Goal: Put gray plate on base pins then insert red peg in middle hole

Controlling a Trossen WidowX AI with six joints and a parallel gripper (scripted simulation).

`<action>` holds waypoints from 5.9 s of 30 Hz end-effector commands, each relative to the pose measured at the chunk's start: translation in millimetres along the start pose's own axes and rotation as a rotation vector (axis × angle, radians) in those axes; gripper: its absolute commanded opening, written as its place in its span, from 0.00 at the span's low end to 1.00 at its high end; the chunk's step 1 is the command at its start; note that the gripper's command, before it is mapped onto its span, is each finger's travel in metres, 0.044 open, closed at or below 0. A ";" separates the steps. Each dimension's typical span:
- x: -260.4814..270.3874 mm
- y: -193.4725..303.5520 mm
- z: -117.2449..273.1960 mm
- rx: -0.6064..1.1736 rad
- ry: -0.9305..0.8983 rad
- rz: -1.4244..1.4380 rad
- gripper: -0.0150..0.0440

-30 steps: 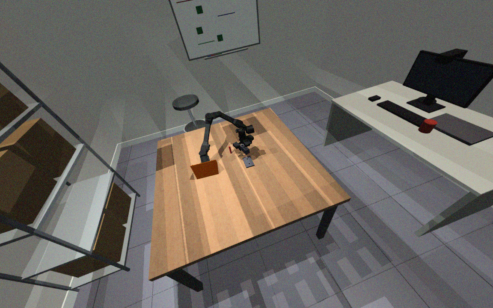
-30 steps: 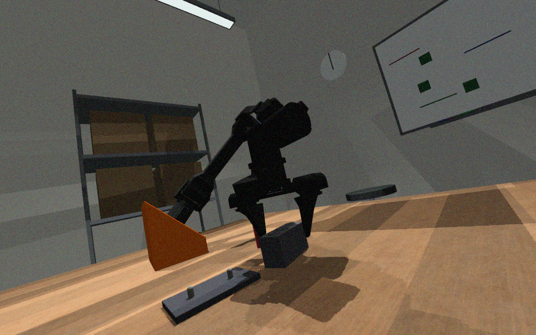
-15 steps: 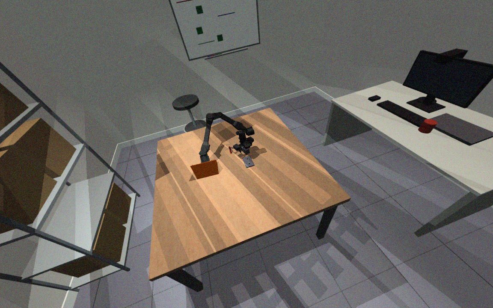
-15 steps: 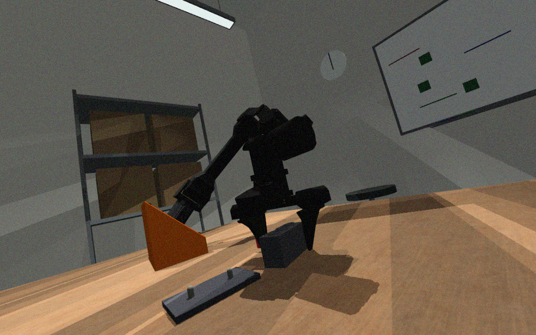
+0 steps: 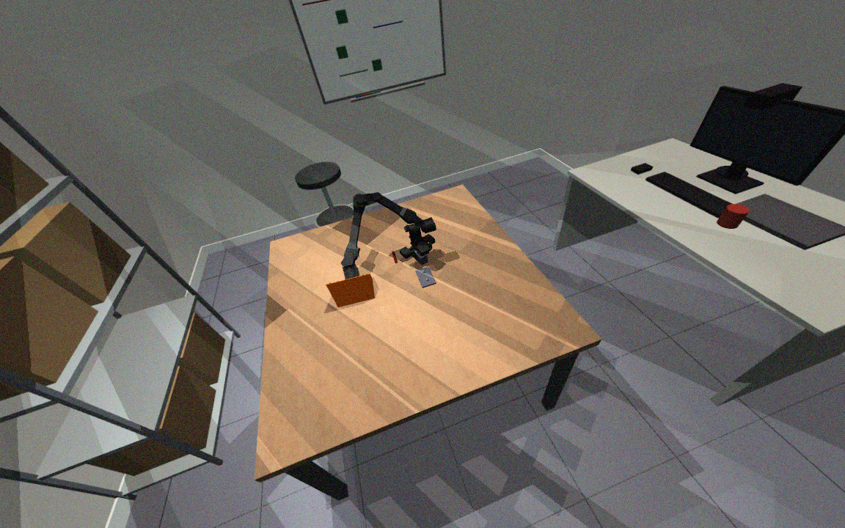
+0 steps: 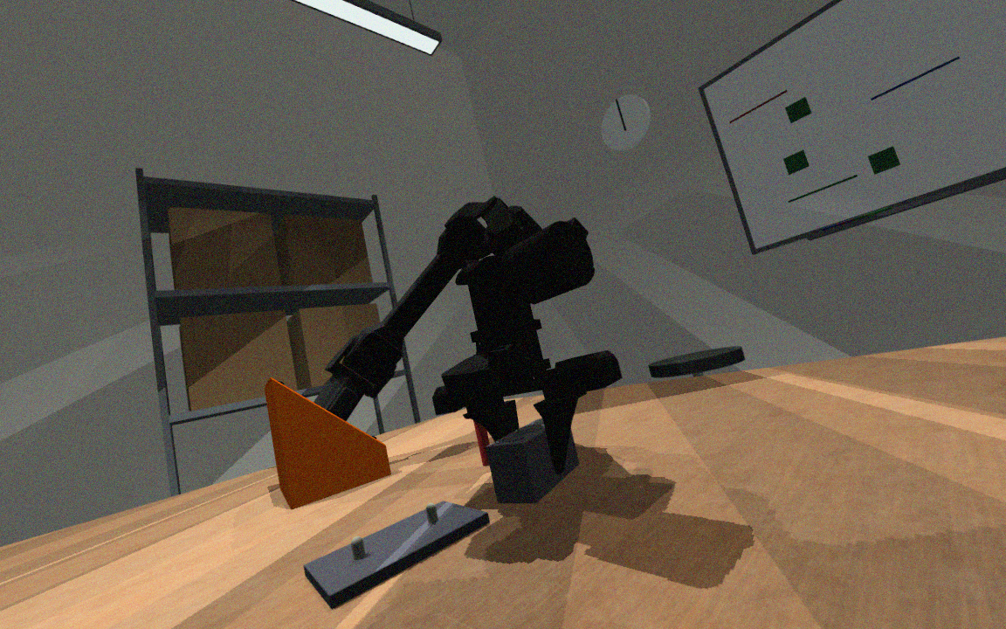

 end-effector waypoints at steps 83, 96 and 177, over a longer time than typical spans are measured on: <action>-15.8 -62.8 98.2 -0.008 0.002 -0.143 0.25; -32.5 -95.2 78.1 -0.008 0.002 -0.217 0.25; -57.5 -130.4 18.2 -0.009 0.002 -0.299 0.25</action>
Point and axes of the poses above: the point midway between the two fingers, 35 mm back from their tips, its own z axis back along the fingers, its own x axis across the jaws, y = z × x, the point moved 8 cm from there along z, back along the fingers, and after that the axes turned 1 degree about z, right-handed, at the moved point
